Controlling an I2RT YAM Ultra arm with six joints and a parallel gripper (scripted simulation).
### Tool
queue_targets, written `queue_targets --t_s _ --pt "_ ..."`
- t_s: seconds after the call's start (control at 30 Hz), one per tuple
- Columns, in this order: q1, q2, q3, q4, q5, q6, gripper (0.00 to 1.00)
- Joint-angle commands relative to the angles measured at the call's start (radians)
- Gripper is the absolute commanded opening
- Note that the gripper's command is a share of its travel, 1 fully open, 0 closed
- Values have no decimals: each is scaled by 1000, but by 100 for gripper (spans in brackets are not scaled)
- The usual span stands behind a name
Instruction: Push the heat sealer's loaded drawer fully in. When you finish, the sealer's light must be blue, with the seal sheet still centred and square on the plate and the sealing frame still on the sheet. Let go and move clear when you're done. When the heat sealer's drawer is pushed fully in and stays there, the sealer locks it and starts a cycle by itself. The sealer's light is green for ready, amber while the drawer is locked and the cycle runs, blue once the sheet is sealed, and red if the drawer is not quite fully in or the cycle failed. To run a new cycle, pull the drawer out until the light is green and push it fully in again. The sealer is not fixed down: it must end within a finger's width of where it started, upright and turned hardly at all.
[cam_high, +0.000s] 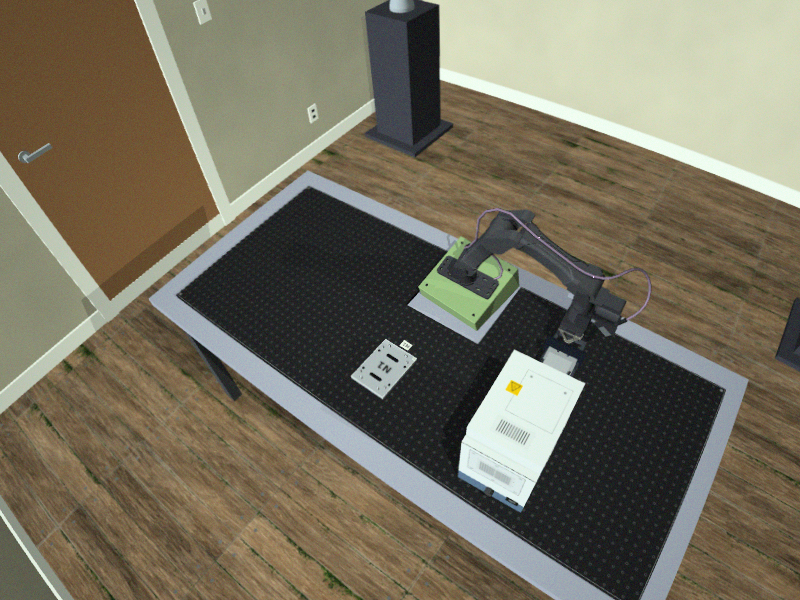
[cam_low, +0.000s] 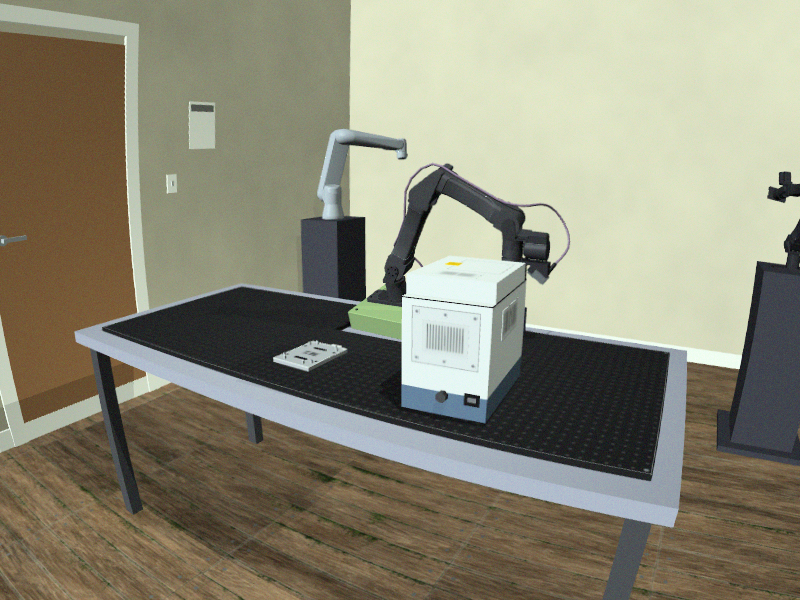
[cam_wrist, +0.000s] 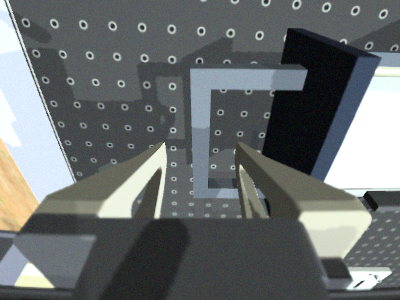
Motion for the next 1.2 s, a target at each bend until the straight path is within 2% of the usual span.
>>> queue_targets --t_s 0.0,0.13,0.23,0.63,0.67,1.17 --pt "-6 13 -29 45 5 -13 45" --pt "-12 14 -44 69 5 -18 45" --pt "-7 6 -17 71 5 -18 45" --pt "-4 3 -23 59 1 -11 45" --pt "-4 3 -23 59 1 -11 27" --pt "-4 3 -23 59 1 -11 15"
